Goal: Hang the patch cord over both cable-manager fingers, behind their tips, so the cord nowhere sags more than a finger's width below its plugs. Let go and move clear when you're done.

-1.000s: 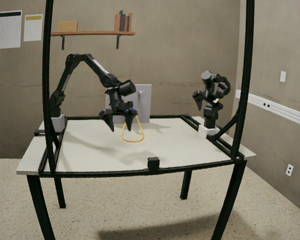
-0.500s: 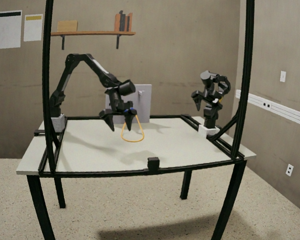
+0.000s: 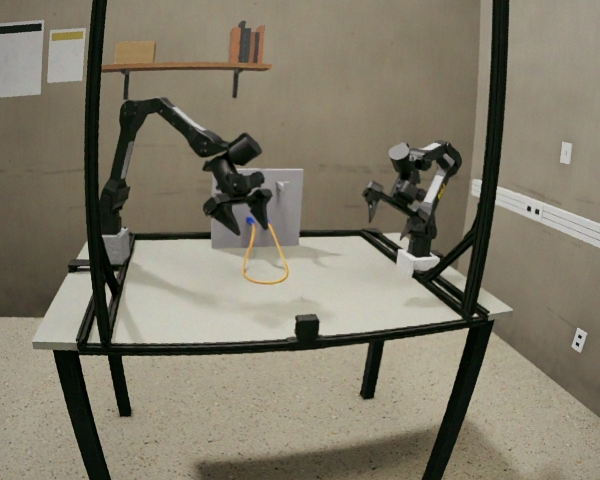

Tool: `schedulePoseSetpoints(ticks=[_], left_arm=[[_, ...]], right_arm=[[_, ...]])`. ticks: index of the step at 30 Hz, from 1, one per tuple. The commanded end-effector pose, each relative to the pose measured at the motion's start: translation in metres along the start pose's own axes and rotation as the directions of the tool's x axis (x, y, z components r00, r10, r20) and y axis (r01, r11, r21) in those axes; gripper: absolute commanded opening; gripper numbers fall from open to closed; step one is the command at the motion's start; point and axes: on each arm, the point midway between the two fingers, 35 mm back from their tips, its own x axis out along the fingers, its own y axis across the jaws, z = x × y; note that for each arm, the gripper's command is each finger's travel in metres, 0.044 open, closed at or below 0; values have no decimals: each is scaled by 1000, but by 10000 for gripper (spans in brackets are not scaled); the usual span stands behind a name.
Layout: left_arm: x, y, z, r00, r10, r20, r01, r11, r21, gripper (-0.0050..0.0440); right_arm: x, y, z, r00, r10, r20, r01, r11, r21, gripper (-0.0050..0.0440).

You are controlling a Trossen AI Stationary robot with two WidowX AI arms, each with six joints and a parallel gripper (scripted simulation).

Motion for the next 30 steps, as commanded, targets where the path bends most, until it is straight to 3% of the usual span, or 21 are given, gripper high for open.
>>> schedulePoseSetpoints(ticks=[1,7,9,10,24,26,30], left_arm=[[-40,15,18,990,94,101,-92,995,-23,440],[-76,30,24,963,197,186,-186,980,-75,440],[-76,30,24,963,197,186,-186,980,-75,440],[-83,32,25,956,214,200,-201,976,-84,440],[-175,55,25,804,454,384,-384,889,-248,440],[-175,55,25,804,454,384,-384,889,-248,440],[-205,59,21,734,523,433,-426,851,-306,440]], right_arm=[[27,-24,3,997,-75,-34,78,992,97,440],[58,-51,-2,981,-177,-74,190,956,225,440],[58,-51,-2,981,-177,-74,190,956,225,440],[62,-60,2,975,-213,-59,221,943,248,440],[128,-107,-41,883,-432,-184,460,717,524,440],[128,-107,-41,883,-432,-184,460,717,524,440],[144,-121,-56,835,-508,-211,520,606,601,440]])
